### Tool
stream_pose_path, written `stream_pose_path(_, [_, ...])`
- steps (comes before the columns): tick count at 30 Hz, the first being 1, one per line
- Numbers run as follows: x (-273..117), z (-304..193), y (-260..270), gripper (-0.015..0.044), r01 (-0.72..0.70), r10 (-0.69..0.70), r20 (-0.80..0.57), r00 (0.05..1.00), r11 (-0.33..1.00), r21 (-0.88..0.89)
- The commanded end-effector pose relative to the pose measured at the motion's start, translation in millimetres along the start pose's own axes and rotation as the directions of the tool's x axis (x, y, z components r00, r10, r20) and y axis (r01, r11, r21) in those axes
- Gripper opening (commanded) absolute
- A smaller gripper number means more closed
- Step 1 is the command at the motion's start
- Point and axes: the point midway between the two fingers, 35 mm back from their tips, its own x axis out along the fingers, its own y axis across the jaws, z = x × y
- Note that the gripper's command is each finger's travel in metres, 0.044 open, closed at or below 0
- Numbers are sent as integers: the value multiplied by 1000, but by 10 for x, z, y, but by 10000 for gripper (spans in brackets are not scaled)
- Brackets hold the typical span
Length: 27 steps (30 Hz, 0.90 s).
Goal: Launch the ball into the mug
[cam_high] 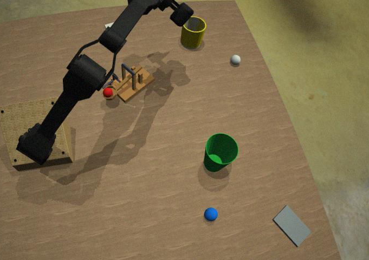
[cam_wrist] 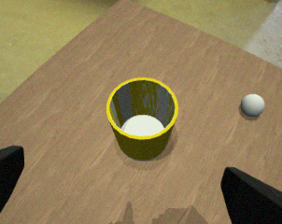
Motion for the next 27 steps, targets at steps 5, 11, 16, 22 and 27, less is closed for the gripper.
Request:
stream_pose_path(5, [-5, 60, -19, 440, 8, -8, 20, 1000, 1000, 1])
stream_pose_path(11, [-5, 60, -19, 440, 8, -8, 20, 1000, 1000, 1])
stream_pose_path(16, [-5, 60, -19, 440, 8, -8, 20, 1000, 1000, 1])
stream_pose_path(22, [-5, 60, -19, 282, 8, -8, 20, 1000, 1000, 1])
stream_pose_path(27, [-5, 60, -19, 151, 8, -8, 20, 1000, 1000, 1])
